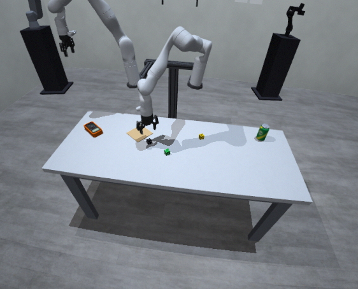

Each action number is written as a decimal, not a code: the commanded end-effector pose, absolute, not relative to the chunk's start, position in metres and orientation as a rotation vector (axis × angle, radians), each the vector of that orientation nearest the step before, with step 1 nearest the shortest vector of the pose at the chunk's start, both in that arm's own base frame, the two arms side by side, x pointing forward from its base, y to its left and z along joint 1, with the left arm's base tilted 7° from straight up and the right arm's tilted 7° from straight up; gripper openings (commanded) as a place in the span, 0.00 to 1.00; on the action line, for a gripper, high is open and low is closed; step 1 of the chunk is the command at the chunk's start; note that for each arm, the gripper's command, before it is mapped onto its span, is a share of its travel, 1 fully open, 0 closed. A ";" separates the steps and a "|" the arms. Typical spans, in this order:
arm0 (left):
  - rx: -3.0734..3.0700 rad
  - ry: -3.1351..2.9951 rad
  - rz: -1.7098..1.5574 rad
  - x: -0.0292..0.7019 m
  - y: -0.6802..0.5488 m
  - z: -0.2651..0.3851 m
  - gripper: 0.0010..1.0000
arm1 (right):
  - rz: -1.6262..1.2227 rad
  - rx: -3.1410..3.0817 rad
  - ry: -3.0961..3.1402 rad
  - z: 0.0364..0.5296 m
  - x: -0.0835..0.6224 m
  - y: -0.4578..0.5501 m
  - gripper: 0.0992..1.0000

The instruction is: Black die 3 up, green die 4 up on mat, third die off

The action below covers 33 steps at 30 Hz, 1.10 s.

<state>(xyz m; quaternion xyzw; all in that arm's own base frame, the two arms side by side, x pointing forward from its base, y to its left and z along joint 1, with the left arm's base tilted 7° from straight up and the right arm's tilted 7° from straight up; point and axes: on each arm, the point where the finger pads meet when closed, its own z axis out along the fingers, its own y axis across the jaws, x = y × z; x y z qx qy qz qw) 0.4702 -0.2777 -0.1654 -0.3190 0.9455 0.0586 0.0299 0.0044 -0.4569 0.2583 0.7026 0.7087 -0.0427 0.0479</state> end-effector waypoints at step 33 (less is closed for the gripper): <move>-0.984 2.914 0.178 0.471 -0.278 -0.165 0.52 | -0.132 2.141 2.160 0.259 0.004 -0.457 1.00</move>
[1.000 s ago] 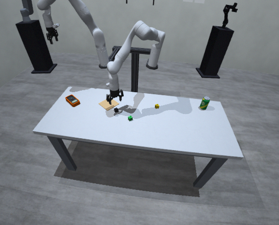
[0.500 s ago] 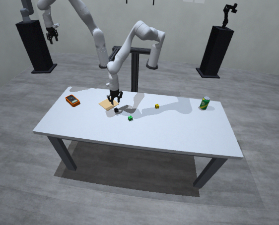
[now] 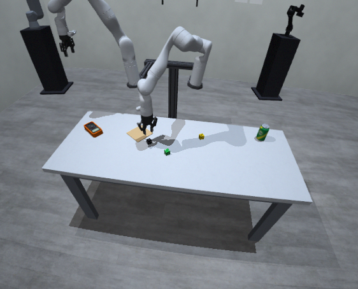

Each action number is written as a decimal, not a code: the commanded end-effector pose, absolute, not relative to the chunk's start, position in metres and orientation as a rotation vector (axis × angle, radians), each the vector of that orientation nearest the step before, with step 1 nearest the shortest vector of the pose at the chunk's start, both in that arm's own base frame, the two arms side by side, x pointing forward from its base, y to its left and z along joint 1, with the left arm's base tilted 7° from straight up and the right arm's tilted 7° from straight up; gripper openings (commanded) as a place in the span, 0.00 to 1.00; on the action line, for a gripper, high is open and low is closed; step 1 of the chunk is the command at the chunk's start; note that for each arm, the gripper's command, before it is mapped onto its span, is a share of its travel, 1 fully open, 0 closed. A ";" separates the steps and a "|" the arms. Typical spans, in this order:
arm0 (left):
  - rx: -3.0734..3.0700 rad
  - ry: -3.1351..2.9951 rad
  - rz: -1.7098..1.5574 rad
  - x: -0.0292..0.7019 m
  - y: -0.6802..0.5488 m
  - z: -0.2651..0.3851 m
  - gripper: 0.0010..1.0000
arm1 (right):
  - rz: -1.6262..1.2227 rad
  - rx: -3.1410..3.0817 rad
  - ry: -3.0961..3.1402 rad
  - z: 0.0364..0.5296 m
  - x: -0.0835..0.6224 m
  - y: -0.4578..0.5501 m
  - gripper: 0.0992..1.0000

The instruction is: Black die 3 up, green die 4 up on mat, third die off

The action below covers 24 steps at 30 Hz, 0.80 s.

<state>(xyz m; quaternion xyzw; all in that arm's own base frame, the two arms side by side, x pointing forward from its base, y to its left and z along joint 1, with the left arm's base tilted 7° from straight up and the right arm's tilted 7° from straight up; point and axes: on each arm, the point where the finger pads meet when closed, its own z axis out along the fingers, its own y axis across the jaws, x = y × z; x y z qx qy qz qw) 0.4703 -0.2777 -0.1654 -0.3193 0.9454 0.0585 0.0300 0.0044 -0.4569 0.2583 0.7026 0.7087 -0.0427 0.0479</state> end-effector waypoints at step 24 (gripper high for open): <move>-0.984 2.915 0.178 0.470 -0.276 -0.184 0.52 | -0.132 2.141 2.160 0.259 0.004 -0.457 1.00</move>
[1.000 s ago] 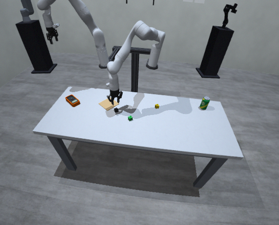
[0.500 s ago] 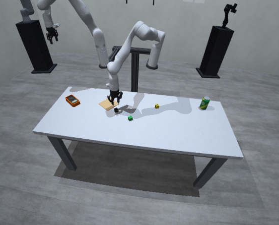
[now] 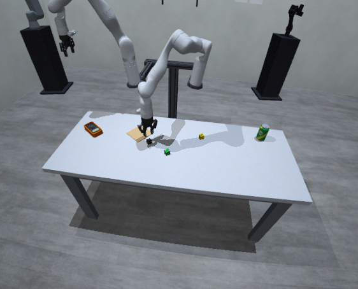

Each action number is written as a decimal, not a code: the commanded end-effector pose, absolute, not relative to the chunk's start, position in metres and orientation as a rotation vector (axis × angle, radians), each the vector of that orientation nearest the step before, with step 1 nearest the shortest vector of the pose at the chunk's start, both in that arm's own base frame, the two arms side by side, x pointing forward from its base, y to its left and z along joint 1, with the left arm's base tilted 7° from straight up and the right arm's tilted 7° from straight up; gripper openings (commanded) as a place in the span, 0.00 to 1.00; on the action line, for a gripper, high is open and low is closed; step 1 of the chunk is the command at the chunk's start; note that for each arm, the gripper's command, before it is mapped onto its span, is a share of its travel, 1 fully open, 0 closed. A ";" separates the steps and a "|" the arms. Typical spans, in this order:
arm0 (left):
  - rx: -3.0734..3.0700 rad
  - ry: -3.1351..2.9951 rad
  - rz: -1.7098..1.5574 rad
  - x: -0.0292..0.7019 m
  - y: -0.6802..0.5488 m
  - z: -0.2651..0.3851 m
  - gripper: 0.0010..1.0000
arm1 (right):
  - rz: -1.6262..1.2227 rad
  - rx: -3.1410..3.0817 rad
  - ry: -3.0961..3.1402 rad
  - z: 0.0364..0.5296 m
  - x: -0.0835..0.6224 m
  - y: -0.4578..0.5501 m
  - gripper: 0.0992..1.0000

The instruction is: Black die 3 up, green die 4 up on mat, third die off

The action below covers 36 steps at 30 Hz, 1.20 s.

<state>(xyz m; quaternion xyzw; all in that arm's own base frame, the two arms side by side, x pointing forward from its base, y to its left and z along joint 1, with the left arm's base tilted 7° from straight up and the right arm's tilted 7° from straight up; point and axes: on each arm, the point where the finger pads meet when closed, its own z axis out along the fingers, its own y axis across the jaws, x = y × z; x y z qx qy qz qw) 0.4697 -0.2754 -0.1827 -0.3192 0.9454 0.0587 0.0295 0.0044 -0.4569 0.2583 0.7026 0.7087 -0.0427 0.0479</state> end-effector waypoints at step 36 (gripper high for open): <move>-0.984 2.915 0.178 0.470 -0.272 -0.217 0.52 | -0.132 2.141 2.160 0.259 0.004 -0.457 1.00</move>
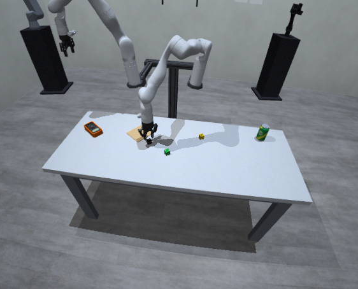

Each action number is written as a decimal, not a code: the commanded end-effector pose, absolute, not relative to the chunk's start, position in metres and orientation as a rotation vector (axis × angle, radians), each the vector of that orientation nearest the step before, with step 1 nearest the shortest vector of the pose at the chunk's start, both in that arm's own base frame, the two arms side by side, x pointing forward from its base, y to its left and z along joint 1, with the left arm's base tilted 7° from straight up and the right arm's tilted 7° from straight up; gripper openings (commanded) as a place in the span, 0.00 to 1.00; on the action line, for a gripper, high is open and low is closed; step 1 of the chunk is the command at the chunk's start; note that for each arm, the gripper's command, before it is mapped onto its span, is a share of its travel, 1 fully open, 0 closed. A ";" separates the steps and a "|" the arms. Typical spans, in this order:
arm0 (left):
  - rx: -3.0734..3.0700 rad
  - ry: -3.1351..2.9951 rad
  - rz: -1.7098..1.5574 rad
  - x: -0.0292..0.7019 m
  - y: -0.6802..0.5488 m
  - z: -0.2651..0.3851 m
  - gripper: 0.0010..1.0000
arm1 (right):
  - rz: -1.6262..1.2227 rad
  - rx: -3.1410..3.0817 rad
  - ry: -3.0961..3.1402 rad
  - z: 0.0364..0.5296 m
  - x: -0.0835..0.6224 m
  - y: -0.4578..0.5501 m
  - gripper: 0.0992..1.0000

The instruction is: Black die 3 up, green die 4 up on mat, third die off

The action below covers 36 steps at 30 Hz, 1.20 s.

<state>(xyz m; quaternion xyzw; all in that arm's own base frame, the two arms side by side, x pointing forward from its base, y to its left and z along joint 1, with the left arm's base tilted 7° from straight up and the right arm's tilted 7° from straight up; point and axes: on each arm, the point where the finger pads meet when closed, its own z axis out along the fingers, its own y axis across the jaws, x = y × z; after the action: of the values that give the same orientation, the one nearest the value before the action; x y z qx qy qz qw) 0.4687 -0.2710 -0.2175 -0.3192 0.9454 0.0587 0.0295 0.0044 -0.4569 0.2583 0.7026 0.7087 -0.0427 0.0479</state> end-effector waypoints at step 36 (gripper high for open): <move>-0.984 2.915 0.178 0.471 -0.272 -0.220 0.52 | -0.132 2.141 2.160 0.259 0.004 -0.457 1.00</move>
<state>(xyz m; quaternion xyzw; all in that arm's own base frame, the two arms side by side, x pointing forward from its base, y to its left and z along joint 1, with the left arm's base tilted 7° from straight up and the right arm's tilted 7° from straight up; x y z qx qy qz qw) 0.4696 -0.2714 -0.2194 -0.3192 0.9454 0.0586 0.0293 0.0044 -0.4569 0.2583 0.7026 0.7087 -0.0427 0.0479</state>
